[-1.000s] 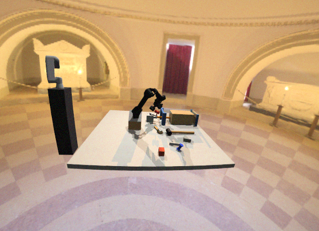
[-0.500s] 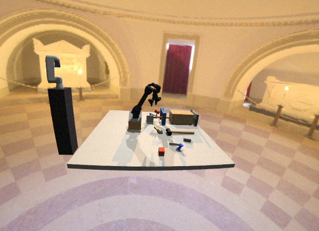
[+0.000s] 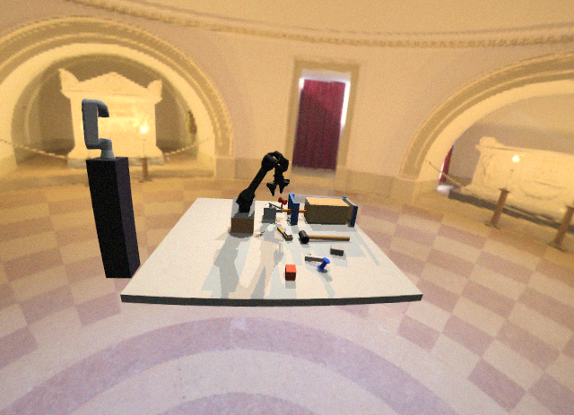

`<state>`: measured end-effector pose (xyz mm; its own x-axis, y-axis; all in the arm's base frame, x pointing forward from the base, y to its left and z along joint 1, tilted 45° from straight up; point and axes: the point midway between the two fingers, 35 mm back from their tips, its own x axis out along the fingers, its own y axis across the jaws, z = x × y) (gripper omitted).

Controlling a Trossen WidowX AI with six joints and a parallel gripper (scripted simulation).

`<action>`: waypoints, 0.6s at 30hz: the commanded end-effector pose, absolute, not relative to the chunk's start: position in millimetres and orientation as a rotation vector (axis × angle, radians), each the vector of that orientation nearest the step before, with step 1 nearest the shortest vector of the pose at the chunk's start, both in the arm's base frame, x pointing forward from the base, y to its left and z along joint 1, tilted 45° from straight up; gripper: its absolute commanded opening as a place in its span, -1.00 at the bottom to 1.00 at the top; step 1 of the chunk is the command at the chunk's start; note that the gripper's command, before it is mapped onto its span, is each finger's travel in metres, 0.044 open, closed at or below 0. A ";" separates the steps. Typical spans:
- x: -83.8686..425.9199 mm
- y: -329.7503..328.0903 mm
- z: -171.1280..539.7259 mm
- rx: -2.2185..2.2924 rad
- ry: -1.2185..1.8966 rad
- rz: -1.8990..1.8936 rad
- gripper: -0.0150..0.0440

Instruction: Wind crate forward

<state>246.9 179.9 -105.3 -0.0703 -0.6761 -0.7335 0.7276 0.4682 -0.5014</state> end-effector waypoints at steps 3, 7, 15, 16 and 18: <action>241.8 161.8 -120.7 0.029 1.169 -1.172 1.00; 239.2 138.9 -144.2 0.029 1.168 -1.172 1.00; 238.7 134.5 -148.6 0.029 1.167 -1.172 1.00; 238.5 131.6 -151.6 0.029 1.167 -1.172 1.00; 237.7 124.8 -158.4 0.028 1.167 -1.173 1.00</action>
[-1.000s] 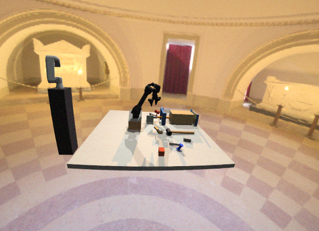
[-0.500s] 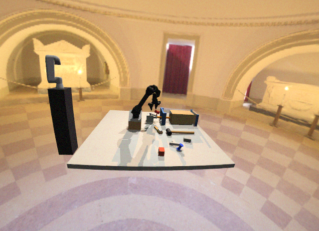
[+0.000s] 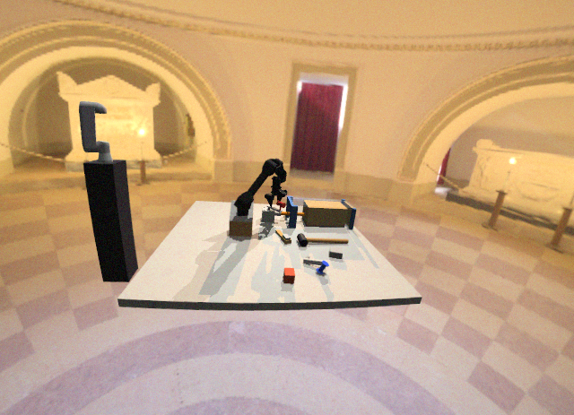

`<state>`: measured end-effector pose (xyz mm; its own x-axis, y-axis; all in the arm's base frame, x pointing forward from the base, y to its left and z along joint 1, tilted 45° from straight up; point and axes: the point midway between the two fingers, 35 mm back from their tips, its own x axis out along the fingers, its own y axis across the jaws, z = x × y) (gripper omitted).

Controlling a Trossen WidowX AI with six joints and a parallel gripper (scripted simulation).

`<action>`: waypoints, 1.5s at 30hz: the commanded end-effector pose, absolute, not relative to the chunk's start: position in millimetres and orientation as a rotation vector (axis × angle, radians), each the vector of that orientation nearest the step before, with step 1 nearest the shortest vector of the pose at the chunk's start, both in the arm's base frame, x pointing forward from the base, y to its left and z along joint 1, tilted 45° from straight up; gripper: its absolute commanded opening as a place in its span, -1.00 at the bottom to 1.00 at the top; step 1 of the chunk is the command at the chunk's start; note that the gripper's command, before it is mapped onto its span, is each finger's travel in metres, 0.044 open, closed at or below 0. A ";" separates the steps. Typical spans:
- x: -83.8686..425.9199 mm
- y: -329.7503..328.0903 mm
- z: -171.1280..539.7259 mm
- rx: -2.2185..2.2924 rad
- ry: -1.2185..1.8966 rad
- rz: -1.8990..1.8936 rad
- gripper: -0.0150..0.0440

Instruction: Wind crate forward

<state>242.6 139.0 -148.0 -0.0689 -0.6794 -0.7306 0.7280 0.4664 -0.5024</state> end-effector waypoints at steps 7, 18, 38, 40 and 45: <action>237.4 122.4 -160.7 0.028 1.167 -1.173 1.00; 236.4 113.4 -169.8 0.028 1.166 -1.173 1.00; 240.9 118.6 -167.8 0.045 1.160 -1.155 0.56; 240.9 118.6 -167.8 0.045 1.160 -1.155 0.38; 240.9 118.6 -167.8 0.045 1.160 -1.155 0.00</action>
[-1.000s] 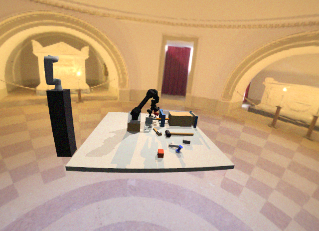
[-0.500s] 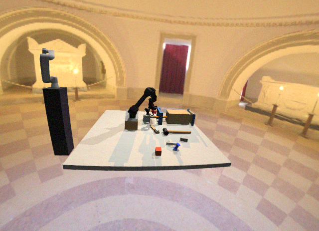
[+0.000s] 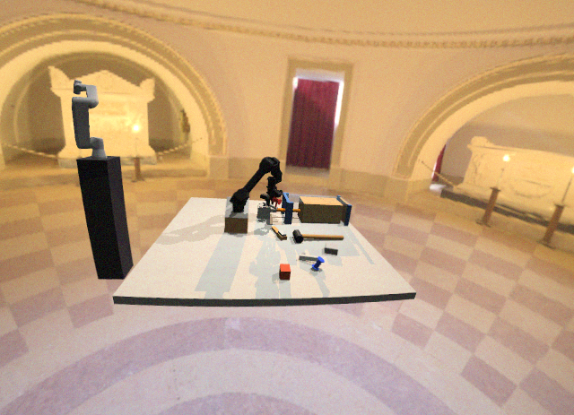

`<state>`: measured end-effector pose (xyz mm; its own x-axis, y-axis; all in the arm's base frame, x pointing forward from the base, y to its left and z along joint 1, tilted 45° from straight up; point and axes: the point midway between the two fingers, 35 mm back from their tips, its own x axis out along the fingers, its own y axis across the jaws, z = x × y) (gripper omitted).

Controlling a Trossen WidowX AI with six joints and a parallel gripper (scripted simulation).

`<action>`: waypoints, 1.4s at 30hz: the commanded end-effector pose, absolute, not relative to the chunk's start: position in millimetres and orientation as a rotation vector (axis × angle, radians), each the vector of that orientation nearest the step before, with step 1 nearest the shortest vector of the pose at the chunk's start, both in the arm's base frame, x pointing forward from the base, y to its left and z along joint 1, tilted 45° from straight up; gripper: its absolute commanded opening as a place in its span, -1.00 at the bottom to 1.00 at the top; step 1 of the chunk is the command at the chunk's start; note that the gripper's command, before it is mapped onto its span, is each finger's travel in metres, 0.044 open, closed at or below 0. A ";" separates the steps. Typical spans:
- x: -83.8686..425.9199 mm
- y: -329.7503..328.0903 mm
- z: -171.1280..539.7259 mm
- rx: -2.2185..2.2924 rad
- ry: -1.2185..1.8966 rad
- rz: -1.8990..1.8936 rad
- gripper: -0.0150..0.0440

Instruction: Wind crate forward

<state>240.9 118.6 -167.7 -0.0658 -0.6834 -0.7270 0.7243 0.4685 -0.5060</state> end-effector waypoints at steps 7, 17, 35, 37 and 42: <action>240.9 118.6 -167.8 0.045 1.160 -1.155 -0.16; 240.9 118.6 -167.8 0.045 1.160 -1.155 -0.49; 235.2 124.6 -165.1 -0.006 1.077 -1.127 -0.49; 235.5 123.7 -165.5 0.001 1.087 -1.129 -0.49; 235.0 123.6 -165.5 0.003 1.085 -1.132 -0.49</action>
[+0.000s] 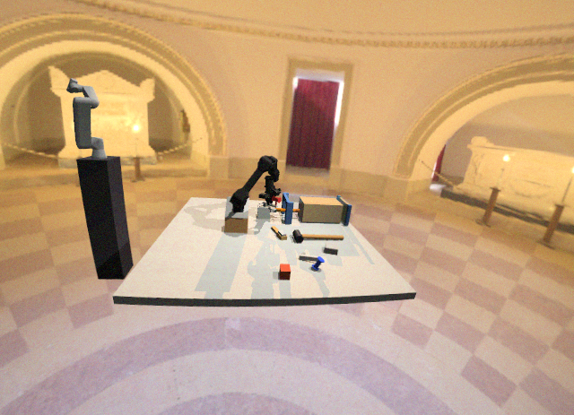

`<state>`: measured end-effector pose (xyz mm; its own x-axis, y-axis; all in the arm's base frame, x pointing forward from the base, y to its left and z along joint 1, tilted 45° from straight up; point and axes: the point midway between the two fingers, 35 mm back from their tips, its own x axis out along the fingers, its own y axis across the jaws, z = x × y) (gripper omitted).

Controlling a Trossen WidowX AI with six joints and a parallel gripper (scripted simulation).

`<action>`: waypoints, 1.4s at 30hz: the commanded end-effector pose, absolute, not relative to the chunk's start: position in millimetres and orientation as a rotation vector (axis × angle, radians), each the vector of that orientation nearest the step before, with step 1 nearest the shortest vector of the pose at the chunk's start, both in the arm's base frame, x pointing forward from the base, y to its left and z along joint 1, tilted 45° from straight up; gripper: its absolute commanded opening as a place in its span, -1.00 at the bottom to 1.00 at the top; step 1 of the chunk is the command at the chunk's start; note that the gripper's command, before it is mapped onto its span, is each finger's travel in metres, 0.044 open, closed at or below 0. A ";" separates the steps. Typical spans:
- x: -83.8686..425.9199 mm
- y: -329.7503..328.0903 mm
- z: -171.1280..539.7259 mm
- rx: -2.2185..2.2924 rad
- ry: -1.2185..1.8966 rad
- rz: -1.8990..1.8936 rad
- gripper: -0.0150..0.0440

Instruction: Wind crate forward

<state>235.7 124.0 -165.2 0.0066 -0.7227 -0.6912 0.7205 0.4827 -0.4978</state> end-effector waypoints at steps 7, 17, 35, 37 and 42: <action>232.2 121.1 -164.6 0.055 1.042 -1.176 -0.49; 228.2 118.6 -163.0 0.126 0.981 -1.234 -0.49; 219.4 114.4 -160.5 0.275 0.847 -1.351 -0.49; 219.5 113.6 -161.3 0.278 0.844 -1.353 -0.49; 219.3 111.0 -163.9 0.276 0.840 -1.354 -0.49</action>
